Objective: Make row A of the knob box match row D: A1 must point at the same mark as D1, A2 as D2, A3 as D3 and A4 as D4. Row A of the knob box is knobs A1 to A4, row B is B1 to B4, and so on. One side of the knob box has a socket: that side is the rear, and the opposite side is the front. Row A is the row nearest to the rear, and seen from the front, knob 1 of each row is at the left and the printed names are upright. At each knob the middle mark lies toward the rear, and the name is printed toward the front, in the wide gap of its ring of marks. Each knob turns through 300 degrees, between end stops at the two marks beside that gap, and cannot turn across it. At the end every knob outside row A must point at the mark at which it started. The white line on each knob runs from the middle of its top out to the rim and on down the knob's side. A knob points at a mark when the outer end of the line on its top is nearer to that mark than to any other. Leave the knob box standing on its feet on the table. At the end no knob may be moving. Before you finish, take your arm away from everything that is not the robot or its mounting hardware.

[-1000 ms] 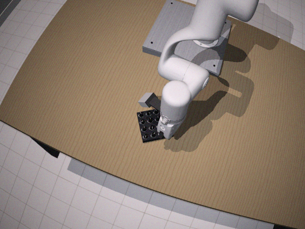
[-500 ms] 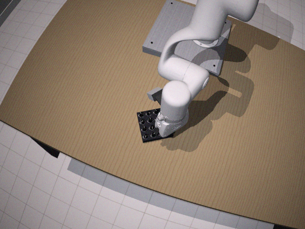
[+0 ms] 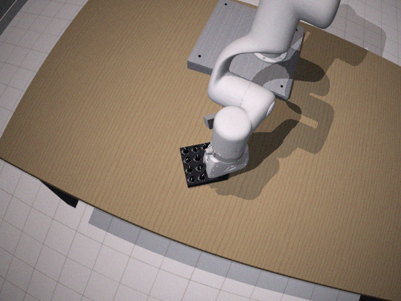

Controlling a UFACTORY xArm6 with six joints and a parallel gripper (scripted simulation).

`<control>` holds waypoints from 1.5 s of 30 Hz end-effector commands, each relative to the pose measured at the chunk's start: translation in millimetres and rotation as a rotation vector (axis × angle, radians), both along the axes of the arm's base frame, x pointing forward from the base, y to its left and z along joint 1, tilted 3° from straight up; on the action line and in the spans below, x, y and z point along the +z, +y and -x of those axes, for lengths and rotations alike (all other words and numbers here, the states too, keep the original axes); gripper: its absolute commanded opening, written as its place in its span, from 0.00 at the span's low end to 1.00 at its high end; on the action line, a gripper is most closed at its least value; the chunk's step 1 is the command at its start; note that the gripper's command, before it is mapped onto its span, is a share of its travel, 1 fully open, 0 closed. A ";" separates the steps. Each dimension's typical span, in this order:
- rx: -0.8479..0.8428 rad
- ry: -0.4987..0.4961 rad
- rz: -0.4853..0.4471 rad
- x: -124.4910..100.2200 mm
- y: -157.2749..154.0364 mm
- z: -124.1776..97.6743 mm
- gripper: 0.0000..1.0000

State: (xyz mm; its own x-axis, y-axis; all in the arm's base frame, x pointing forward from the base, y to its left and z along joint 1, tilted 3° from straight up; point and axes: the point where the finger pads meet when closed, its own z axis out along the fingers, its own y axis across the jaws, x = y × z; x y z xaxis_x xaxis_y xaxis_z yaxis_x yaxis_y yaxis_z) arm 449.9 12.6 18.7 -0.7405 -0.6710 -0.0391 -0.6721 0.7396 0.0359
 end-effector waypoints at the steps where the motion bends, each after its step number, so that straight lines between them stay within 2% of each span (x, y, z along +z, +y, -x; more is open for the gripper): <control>1: -0.030 -0.002 0.003 1.5 0.0 -1.6 0.08; 14: -0.115 0.002 0.003 1.5 0.0 -1.6 0.08; 36: -0.123 0.003 0.003 1.5 0.0 -1.6 0.08; 37: -0.123 0.003 0.003 1.5 0.0 -1.6 0.19; 45: -0.123 0.003 0.003 1.5 0.0 -1.6 0.19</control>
